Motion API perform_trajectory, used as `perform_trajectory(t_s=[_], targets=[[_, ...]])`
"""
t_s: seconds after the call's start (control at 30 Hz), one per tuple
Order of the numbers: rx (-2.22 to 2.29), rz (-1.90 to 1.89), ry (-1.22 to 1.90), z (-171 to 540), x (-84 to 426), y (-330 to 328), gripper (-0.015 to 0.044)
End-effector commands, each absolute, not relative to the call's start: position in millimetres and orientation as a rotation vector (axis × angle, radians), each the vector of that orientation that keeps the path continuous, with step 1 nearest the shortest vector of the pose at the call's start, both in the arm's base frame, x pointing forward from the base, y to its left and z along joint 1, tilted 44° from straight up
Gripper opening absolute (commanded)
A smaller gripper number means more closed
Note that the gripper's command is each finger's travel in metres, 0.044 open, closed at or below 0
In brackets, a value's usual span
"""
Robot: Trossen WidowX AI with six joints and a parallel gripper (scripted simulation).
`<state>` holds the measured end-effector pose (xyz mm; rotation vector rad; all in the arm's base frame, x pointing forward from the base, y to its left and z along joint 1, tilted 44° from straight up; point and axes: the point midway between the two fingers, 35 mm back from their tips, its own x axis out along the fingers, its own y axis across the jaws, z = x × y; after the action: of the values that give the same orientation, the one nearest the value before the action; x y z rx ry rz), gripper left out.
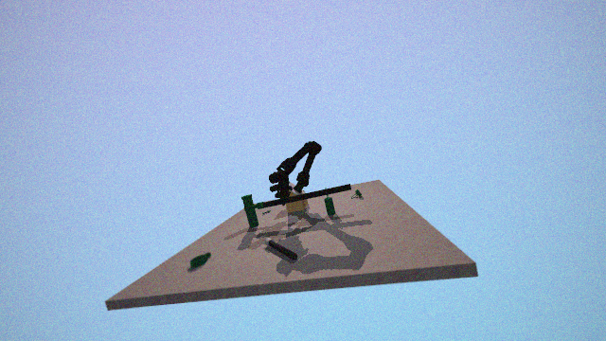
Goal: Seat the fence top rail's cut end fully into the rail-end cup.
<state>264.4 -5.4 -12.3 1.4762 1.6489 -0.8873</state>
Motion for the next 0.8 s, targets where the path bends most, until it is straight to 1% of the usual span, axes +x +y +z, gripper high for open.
perform_trajectory(t_s=[0.0,0.77], targets=[[1.476,-0.89,1.631,-17.0,266.2,-14.8,0.0],[1.475,-0.89,1.634,-19.0,265.5,-15.7,0.0]])
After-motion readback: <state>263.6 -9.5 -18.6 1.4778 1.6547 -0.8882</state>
